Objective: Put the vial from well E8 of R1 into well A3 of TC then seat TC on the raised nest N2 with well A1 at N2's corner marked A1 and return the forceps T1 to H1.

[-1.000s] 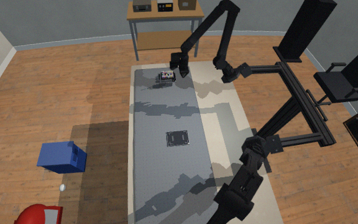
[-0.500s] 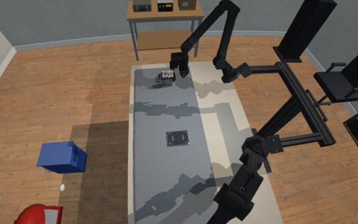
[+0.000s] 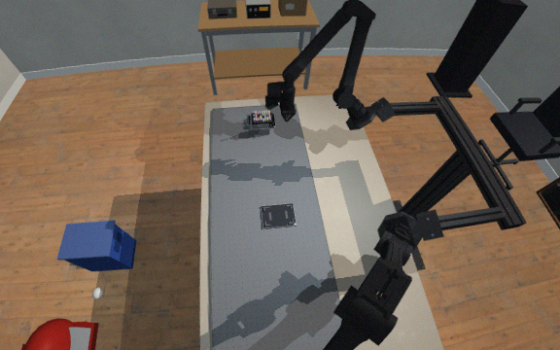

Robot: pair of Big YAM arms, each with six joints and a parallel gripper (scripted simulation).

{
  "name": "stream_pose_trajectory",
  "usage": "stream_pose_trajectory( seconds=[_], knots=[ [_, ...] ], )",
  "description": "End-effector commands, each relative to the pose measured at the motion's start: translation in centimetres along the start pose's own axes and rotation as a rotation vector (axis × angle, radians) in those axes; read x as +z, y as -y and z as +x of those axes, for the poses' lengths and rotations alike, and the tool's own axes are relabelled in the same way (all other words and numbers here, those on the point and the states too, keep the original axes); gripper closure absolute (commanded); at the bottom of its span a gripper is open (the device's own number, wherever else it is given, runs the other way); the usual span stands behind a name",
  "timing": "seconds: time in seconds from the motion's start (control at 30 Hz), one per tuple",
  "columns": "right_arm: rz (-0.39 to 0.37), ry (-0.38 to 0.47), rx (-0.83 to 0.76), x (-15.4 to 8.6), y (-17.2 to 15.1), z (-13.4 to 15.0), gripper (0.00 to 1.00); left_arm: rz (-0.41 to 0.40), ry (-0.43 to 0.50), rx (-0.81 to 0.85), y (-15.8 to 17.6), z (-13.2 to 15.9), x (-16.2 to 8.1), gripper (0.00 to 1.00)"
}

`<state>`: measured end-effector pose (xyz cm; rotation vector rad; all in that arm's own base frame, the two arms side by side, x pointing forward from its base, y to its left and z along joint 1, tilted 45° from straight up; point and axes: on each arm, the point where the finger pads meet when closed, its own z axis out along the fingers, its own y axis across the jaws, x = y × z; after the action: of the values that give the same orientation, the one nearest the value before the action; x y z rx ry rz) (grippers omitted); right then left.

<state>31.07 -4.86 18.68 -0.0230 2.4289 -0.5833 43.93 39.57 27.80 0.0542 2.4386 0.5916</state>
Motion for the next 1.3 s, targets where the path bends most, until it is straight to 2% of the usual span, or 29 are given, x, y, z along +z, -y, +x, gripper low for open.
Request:
stream_pose_trajectory(
  seconds=[0.0, 0.67, 1.27],
  knots=[
    [0.002, 0.018, 0.017, -0.6, 0.3, -1.0, 0.76, -0.026, 0.025, -0.005, -1.1, -1.1, -0.3, 1.00],
    [0.002, 0.018, 0.017, -0.6, 0.3, -1.0, 0.76, -0.009, 0.009, -0.008, -0.1, -0.1, 0.7, 1.00],
    [0.002, 0.018, 0.017, -0.6, 0.3, -1.0, 0.76, -0.011, 0.015, -0.007, -0.1, -0.4, 0.8, 1.00]
  ],
)
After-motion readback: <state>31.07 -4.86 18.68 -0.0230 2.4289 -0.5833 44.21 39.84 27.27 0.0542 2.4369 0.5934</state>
